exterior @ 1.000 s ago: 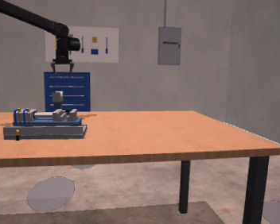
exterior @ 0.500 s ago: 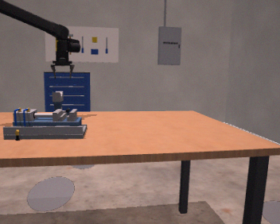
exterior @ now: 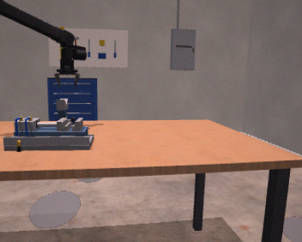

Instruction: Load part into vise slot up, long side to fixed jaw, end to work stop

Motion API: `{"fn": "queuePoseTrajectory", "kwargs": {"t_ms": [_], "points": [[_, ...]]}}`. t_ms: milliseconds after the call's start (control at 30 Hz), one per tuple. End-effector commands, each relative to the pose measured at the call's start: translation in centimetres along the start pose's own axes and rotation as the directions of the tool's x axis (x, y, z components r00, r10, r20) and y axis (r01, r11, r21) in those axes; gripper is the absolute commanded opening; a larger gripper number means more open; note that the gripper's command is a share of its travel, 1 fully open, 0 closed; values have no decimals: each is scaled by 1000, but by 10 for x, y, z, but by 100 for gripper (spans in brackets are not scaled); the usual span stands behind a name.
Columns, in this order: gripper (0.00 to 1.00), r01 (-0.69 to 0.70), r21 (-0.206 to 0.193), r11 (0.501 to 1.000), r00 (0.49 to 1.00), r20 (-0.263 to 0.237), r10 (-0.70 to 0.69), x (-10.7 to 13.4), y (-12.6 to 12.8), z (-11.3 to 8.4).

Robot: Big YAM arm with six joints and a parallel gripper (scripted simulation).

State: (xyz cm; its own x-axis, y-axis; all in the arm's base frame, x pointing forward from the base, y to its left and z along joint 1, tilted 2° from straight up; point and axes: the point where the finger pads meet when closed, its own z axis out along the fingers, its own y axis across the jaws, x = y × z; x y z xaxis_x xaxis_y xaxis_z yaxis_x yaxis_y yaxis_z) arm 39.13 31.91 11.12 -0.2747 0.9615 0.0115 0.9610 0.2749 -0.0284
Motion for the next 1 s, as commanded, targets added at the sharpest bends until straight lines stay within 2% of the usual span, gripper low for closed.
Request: {"fn": "queuePoseTrajectory", "kwargs": {"t_ms": [0,133,233,333,367,400,467,600,667,800,833,900,933,967], "points": [[81,0,-4,1000,1000,0,0,7,3,9],[81,1,-11,1000,1000,-3,-1,9,5,14],[81,1,-1,1000,1000,1,-1,7,1,24],[81,2,-12,1000,1000,-4,-2,9,6,22],[81,4,-47,999,1000,-19,-5,11,9,6],[81,3,-18,1000,1000,-6,-3,8,2,22],[81,2,-1,1000,1000,1,-2,8,1,35],[81,2,-12,1000,1000,-4,-2,10,6,41],[81,2,-1,1000,1000,1,-2,7,1,50],[81,3,-12,1000,1000,-4,-3,10,5,56],[81,2,-2,1000,1000,0,-2,8,1,63],[81,2,-2,1000,1000,0,-2,8,1,63],[81,3,-68,998,1000,-28,-5,16,20,37],[81,3,-28,1000,1000,-11,-3,11,9,57]]}}
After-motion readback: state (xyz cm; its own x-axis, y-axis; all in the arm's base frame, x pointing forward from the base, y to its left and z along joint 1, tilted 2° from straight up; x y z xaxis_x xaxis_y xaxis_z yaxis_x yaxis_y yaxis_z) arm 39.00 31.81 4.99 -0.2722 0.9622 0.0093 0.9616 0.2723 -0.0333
